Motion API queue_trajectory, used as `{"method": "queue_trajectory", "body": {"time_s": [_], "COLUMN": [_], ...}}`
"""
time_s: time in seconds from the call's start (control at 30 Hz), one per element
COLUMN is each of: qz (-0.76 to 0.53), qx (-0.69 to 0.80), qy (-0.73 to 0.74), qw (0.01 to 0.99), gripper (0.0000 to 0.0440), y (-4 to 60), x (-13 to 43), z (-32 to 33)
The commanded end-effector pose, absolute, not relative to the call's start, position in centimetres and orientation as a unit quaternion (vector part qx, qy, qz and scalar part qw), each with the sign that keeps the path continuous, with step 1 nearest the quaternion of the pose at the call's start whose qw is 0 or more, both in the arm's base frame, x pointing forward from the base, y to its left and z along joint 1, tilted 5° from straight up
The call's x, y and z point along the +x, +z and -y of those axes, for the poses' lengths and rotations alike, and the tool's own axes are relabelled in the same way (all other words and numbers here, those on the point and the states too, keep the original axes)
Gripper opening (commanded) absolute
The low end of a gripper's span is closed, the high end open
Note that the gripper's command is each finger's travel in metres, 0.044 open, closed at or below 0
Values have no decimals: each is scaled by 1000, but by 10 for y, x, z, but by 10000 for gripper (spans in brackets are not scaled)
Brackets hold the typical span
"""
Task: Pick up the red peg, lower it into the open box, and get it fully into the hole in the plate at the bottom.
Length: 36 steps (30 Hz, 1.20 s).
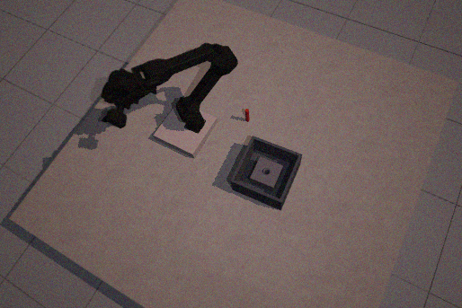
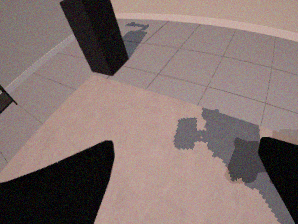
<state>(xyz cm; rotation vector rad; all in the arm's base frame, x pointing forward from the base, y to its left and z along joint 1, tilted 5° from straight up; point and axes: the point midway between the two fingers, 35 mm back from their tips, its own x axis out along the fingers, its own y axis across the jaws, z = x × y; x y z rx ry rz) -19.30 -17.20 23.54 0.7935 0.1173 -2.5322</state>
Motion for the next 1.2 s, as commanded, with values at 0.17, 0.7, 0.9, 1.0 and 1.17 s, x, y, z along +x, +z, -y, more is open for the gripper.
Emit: {"method": "queue_trajectory", "body": {"time_s": [0.17, 0.7, 0.9, 1.0, 1.17], "qz": [-84, -189, -224, -241, -269], "qx": [299, 341, 342, 340, 335], "qy": [-907, -822, -787, -767, -733], "qw": [283, 414, 463, 487, 528], "gripper": [440, 440, 440, 440, 440], "y": [226, 197, 192, 191, 190], "x": [-172, -62, -17, 6, 45], "z": [191, 238, 243, 243, 238]}}
